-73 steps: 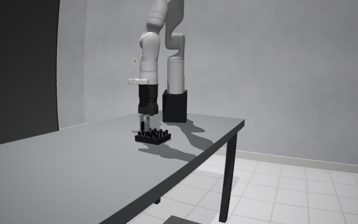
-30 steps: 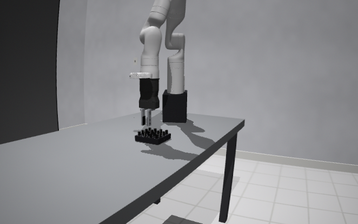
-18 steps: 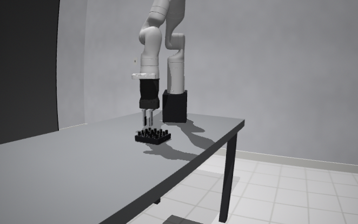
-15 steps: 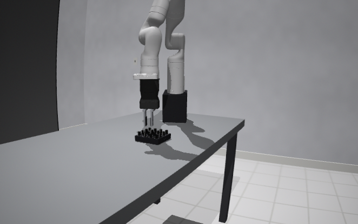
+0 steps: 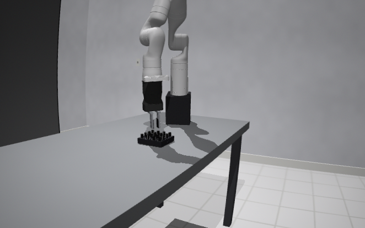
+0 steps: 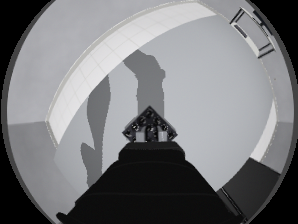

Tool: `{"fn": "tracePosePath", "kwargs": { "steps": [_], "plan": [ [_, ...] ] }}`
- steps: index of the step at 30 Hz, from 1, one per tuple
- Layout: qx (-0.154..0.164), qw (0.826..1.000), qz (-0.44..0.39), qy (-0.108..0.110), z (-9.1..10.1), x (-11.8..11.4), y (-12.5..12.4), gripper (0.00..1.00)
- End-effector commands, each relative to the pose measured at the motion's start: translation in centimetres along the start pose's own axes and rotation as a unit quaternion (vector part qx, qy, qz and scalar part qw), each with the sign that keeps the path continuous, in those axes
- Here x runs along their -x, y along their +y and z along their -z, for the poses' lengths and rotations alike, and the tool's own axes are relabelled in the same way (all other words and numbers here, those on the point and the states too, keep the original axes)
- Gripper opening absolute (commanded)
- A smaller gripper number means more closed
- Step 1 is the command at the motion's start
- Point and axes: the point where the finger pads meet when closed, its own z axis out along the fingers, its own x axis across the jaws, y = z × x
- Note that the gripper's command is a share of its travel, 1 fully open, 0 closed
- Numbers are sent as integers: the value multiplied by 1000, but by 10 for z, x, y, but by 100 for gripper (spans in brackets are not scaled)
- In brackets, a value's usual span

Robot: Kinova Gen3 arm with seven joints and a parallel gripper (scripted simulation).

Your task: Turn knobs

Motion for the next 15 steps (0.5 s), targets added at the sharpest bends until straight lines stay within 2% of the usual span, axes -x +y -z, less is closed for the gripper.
{"fn": "tracePosePath", "kwargs": {
  "steps": [1, 6, 8, 11, 15],
  "plan": [
    [-3, 999, 39, -1, 1, -2, 0, 46],
    [0, 988, 156, -4, 2, 2, 1, 46],
    [0, 988, 156, -4, 2, 2, 1, 46],
    [0, 973, 229, -5, 3, 4, 1, 46],
    [0, 946, 325, -5, 4, 6, 3, 46]
  ]
}}
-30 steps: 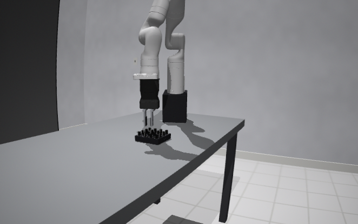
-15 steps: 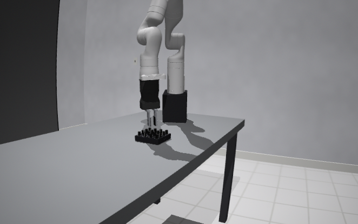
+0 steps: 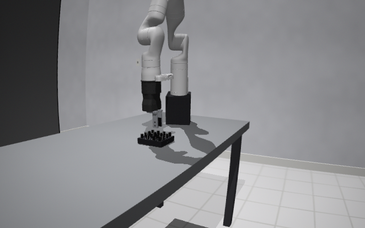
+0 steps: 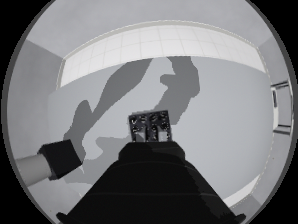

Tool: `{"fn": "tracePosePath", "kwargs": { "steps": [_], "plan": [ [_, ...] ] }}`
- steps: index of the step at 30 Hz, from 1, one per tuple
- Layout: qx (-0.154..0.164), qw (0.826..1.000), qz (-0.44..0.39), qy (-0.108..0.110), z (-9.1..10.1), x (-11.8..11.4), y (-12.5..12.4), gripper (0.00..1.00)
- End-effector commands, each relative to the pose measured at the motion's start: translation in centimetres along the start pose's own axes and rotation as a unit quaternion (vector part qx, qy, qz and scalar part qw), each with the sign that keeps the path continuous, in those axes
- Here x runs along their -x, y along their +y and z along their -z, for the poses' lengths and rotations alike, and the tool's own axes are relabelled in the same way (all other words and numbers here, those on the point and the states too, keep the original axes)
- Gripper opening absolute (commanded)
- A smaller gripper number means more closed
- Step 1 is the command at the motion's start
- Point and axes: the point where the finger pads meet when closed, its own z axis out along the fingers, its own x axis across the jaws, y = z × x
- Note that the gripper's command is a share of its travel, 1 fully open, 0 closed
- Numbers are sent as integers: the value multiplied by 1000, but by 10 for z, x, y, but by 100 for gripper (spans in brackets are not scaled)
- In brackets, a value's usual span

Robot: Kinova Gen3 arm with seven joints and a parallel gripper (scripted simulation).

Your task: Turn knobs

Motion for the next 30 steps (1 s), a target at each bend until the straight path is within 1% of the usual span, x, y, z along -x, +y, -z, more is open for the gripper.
{"fn": "tracePosePath", "kwargs": {
  "steps": [1, 4, 8, 10, 11, 14, 17, 25, 27, 30],
  "plan": [
    [-4, 999, 43, 3, 3, -3, 3, 46],
    [-4, 993, 118, 4, 4, -2, 3, 46],
    [-3, 977, 215, 6, 6, -2, 5, 46],
    [-3, 977, 215, 6, 6, -2, 5, 46],
    [-2, 971, 238, 7, 6, -3, 5, 46],
    [-1, 952, 306, 10, 8, -3, 7, 46],
    [1, 929, 369, 13, 10, -5, 9, 46],
    [7, 858, 513, 22, 14, -11, 14, 46],
    [7, 858, 513, 22, 14, -11, 14, 46],
    [9, 831, 555, 25, 16, -14, 16, 46]
  ]
}}
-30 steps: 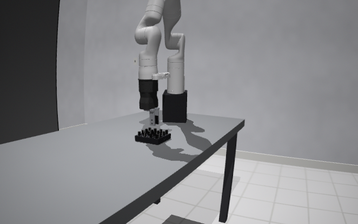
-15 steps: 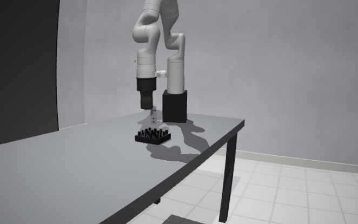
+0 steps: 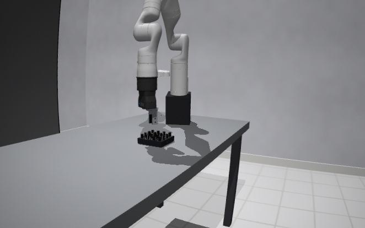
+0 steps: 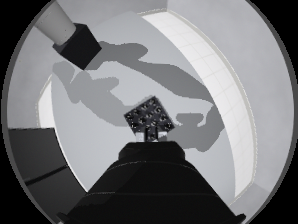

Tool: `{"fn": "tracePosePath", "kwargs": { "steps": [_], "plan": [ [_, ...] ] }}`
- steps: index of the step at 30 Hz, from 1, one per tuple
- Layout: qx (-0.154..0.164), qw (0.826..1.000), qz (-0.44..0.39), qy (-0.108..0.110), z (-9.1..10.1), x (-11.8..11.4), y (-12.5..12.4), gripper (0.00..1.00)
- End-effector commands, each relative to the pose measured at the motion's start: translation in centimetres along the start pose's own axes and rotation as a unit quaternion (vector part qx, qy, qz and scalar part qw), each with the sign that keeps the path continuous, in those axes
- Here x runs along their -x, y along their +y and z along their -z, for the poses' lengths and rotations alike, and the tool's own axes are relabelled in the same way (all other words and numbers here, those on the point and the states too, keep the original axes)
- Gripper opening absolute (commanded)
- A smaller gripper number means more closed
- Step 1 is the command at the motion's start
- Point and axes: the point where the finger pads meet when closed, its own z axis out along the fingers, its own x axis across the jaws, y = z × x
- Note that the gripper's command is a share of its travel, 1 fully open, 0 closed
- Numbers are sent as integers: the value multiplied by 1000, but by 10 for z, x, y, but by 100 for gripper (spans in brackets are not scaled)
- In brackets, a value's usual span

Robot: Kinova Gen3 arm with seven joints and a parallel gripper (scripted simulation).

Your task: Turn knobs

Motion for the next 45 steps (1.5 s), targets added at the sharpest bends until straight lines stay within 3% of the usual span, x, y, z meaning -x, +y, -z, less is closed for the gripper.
{"fn": "tracePosePath", "kwargs": {
  "steps": [1, 11, 20, 45],
  "plan": [
    [3, 1000, 27, 4, 2, 1, 6, 46],
    [13, 989, 148, 8, 7, 1, 16, 46],
    [18, 981, 193, 10, 8, 1, 20, 46],
    [20, 976, 215, 10, 9, 1, 23, 46]
  ]
}}
